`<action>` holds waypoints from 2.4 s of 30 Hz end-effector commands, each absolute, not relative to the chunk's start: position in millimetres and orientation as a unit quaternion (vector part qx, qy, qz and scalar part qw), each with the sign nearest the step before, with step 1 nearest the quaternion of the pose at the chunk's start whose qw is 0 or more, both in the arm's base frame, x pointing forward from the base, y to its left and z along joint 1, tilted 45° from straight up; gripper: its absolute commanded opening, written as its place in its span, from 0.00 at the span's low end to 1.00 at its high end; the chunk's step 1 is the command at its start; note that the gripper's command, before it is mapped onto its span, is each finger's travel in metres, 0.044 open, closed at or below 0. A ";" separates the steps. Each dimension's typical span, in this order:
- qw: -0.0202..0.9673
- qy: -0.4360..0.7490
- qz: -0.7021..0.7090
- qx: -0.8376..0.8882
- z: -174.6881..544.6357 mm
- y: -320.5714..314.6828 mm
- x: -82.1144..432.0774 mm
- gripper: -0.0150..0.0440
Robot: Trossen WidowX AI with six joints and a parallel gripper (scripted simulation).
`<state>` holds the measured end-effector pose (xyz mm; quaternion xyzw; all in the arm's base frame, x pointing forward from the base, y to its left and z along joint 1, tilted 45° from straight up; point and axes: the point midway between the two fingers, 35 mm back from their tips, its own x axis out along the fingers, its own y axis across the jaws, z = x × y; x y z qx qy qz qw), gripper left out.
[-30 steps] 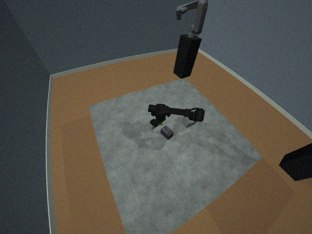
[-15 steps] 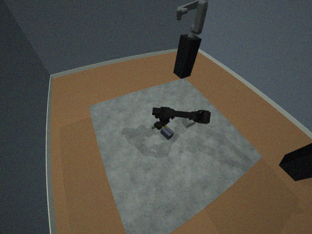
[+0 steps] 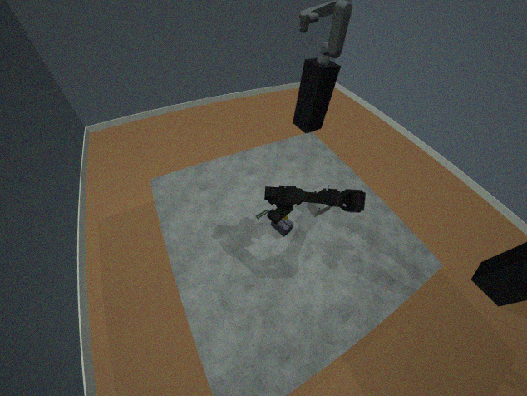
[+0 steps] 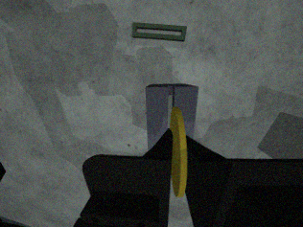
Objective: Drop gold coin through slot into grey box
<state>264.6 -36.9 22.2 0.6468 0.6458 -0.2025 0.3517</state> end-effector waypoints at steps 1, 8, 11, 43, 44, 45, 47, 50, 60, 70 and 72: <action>0.353 0.643 -0.201 0.650 27.1 -32.5 261.3 0.25; 0.352 0.646 -0.202 0.647 23.0 -35.6 263.6 0.25; 0.352 0.646 -0.202 0.647 23.2 -35.5 263.6 0.25; 0.348 0.647 -0.204 0.647 23.5 -29.2 261.9 0.25; 0.348 0.647 -0.204 0.647 23.1 -28.7 262.0 0.25; 0.347 0.647 -0.205 0.647 22.7 -28.2 262.0 0.25; 0.347 0.647 -0.205 0.647 21.9 -27.3 262.0 0.25; 0.347 0.647 -0.205 0.647 20.9 -26.0 262.0 0.25; 0.348 0.647 -0.204 0.647 17.0 -22.2 262.5 0.25; 0.351 0.648 -0.204 0.644 14.9 -20.2 263.3 0.30; 0.351 0.648 -0.204 0.644 14.9 -20.2 263.3 0.39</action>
